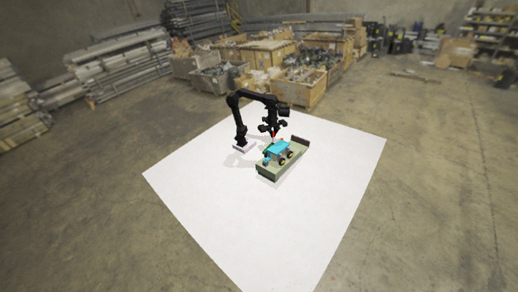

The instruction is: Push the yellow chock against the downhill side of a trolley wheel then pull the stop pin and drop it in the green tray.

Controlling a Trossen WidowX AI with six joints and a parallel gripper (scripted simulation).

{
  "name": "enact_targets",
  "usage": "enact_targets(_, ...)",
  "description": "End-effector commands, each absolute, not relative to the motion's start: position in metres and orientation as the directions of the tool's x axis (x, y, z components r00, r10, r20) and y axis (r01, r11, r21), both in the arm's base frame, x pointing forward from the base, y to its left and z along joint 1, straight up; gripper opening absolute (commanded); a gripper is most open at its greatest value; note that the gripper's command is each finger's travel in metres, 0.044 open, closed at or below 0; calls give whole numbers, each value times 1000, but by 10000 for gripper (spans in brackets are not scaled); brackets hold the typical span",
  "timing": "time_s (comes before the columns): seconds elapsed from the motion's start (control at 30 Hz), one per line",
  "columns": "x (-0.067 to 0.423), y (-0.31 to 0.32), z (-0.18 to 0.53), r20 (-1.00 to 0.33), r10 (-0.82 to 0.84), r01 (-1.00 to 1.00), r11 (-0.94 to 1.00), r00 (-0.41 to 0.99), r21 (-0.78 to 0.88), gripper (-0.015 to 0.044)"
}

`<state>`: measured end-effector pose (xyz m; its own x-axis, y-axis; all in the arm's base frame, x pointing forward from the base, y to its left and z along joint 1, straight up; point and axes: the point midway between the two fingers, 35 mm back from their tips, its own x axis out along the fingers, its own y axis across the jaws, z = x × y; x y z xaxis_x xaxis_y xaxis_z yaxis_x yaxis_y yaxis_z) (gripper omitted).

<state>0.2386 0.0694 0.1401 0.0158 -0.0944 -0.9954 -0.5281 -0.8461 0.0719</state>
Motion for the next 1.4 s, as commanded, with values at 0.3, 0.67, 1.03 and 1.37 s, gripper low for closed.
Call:
enact_targets(0.3,238,67,143,-999,-17,-163,-987,28,12,0)
enact_targets(0.67,237,67,142,-1000,-3,-83,-997,29,1,0)
enact_targets(1.03,212,69,122,-1000,5,-37,-999,21,-6,0)
enact_targets(1.37,214,73,105,-991,134,-35,-990,22,-134,0)
